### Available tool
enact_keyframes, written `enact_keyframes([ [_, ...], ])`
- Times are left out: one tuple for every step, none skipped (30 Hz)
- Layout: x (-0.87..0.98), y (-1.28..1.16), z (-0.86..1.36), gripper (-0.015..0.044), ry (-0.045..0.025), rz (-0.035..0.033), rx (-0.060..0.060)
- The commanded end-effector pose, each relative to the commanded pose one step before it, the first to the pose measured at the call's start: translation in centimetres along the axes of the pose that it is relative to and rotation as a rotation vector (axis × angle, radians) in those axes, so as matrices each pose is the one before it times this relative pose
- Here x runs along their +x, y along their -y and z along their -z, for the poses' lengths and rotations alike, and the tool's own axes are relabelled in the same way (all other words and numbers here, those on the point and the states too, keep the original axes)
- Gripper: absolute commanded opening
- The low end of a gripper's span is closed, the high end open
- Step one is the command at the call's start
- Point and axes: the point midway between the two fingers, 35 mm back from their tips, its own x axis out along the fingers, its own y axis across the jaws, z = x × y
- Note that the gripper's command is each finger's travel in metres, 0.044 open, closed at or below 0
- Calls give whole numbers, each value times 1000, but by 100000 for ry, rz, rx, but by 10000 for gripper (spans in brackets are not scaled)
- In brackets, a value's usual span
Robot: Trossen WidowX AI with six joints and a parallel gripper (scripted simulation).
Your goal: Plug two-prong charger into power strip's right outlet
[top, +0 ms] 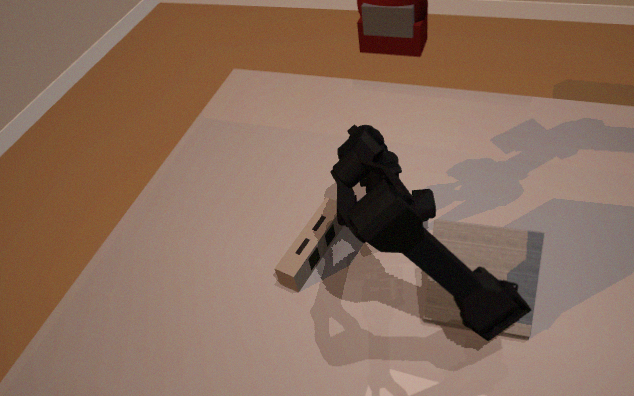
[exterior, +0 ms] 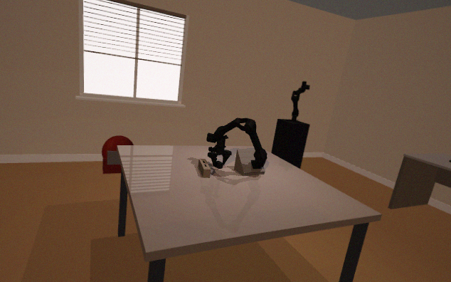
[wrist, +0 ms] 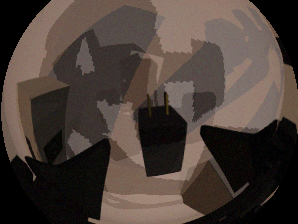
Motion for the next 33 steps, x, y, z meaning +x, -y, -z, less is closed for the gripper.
enact_keyframes([
  [815,154,100,440,-1254,238,1064],
  [25,1,0,440,-3,-1,-1],
  [0,0,0,440,0,0,0],
  [0,0,0,440,0,0,0],
  [0,0,0,440,0,0,0],
  [-356,-82,-36,414,841,2,-950],
  [0,0,0,387,0,0,0],
  [0,0,0,361,0,0,0],
  [0,0,0,335,0,0,0],
  [0,0,0,309,0,0,0],
  [0,0,0,282,0,0,0],
  [0,0,0,256,0,0,0],
  [0,0,0,230,0,0,0],
  [0,0,0,204,0,0,0],
  [0,0,0,177,0,0,0],
  [0,0,0,151,0,0,0],
  [0,0,0,145,0,0,0],
  [0,0,0,138,0,0,0],
  [0,0,0,131,0,0,0],
  [0,0,0,125,0,0,0],
  [0,0,0,118,0,0,0],
  [0,0,0,111,0,0,0],
  [0,0,0,105,0,0,0],
  [-81,-5,-2,78,-3,3,17],
  [-150,-8,-3,52,-7,5,31],
  [-222,-11,-3,26,-11,8,46],
  [-300,-13,-1,0,-18,10,62],
  [-378,-12,8,0,-26,12,76],
  [-453,-8,21,0,-36,14,90],
  [-508,1,36,0,-47,15,99],
  [-533,12,48,0,-56,14,102],
  [-542,23,57,0,-65,13,101],
  [-546,34,65,0,-73,11,99],
])
